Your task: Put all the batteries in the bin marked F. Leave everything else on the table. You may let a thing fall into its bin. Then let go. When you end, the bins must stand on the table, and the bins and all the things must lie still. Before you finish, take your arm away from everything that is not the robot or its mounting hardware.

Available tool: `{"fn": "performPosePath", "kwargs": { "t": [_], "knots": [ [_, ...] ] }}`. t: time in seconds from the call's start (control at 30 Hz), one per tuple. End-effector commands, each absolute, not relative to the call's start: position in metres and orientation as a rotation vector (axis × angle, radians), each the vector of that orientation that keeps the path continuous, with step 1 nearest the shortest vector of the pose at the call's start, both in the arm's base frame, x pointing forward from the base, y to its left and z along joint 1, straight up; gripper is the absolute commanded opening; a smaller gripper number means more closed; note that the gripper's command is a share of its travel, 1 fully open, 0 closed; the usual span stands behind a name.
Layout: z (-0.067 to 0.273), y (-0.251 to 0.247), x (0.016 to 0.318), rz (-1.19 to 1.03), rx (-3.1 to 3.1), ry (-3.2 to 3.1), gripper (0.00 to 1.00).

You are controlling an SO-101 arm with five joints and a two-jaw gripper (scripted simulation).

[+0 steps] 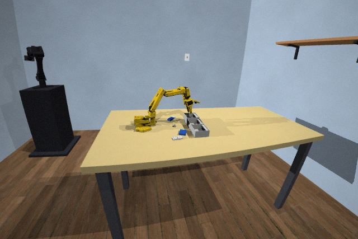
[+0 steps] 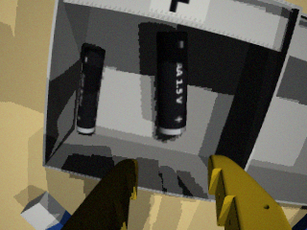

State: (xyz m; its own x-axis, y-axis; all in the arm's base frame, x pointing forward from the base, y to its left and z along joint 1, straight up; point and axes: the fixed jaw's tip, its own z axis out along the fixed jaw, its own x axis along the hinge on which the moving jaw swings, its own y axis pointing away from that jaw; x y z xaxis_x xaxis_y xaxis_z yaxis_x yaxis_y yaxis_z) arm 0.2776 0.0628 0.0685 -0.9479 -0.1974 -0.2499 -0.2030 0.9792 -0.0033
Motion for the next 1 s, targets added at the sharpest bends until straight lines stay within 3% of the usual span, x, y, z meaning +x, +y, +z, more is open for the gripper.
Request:
{"fn": "performPosePath", "kwargs": {
  "t": [0.0,0.23,0.43,0.5,0.77,0.97],
  "knots": [
    [0.091,0.067,0.283,0.046,-0.315,2.78,0.13],
    [0.105,0.053,0.268,0.034,-0.27,2.792,0.13],
    [0.124,0.027,0.229,0.011,-0.175,2.816,0.13],
    [0.124,0.027,0.229,0.011,-0.175,2.816,0.13],
    [0.129,0.005,0.175,-0.015,-0.056,2.841,0.13],
    [0.127,0.002,0.164,-0.02,-0.031,2.846,0.13]
  ]
}}
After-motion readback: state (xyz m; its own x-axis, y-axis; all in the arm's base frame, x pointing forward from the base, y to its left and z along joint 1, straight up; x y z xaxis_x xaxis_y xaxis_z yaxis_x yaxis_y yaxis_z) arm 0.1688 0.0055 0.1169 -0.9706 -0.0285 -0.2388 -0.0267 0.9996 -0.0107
